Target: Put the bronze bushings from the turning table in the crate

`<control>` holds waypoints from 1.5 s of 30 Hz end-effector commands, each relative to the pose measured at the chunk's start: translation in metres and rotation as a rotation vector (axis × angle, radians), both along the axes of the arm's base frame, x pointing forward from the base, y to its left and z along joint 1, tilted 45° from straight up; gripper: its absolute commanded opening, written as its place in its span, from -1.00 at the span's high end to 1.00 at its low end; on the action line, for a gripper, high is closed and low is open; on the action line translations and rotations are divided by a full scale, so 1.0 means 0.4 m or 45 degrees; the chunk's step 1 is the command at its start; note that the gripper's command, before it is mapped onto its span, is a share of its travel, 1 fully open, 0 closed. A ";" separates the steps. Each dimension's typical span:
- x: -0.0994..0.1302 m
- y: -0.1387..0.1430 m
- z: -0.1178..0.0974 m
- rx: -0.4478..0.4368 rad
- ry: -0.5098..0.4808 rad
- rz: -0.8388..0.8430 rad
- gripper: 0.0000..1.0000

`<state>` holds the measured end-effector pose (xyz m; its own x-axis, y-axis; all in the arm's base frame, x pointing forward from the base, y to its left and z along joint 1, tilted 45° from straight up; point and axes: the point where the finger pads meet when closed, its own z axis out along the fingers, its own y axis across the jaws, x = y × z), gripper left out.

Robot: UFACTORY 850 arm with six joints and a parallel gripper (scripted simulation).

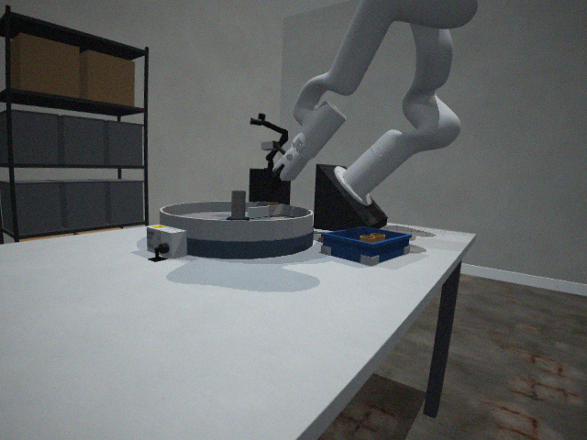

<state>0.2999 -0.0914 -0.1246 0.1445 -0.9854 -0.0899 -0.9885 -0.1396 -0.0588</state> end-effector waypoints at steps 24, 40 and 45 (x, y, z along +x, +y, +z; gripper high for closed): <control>-0.002 0.039 -0.040 -0.001 -0.002 -0.001 0.80; -0.002 0.047 -0.047 -0.001 -0.002 -0.001 0.80; -0.003 0.060 -0.060 -0.001 -0.002 -0.001 0.80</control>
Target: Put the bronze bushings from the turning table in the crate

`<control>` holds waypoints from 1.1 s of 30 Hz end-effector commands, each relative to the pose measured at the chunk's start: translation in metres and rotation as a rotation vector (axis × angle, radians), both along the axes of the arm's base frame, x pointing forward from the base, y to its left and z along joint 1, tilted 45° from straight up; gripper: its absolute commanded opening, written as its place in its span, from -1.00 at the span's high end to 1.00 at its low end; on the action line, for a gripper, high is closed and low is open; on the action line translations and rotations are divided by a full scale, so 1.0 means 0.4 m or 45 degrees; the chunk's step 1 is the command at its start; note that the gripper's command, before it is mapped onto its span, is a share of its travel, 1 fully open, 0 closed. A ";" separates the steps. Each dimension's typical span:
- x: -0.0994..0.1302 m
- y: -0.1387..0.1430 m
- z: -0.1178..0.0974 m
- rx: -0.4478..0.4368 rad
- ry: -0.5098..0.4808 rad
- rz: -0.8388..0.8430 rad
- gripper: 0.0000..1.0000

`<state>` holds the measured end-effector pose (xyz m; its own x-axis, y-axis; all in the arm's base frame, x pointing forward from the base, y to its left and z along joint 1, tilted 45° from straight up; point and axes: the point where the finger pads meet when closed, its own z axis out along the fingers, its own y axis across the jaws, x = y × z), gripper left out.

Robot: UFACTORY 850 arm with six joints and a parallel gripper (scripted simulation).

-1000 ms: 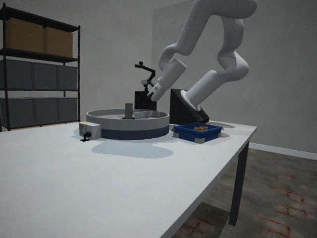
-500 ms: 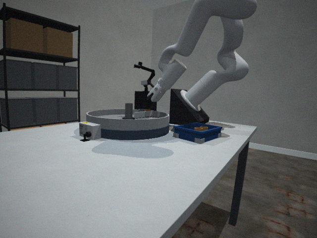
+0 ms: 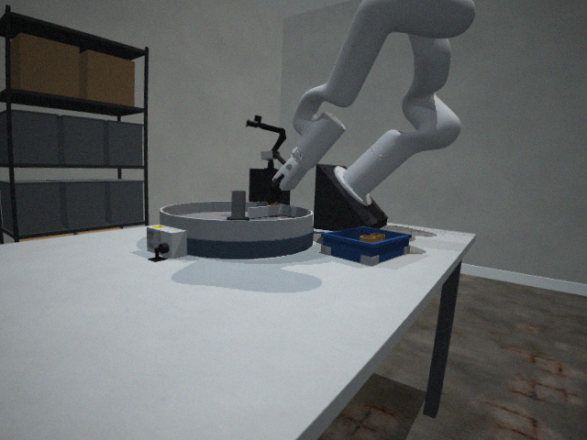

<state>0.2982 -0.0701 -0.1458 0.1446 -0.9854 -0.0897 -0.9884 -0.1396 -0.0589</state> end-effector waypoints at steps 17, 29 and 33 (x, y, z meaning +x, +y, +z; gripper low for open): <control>0.001 0.007 -0.008 -0.001 -0.001 -0.001 1.00; 0.001 0.007 -0.008 -0.001 -0.001 -0.001 1.00; 0.001 0.007 -0.008 -0.001 -0.001 -0.001 1.00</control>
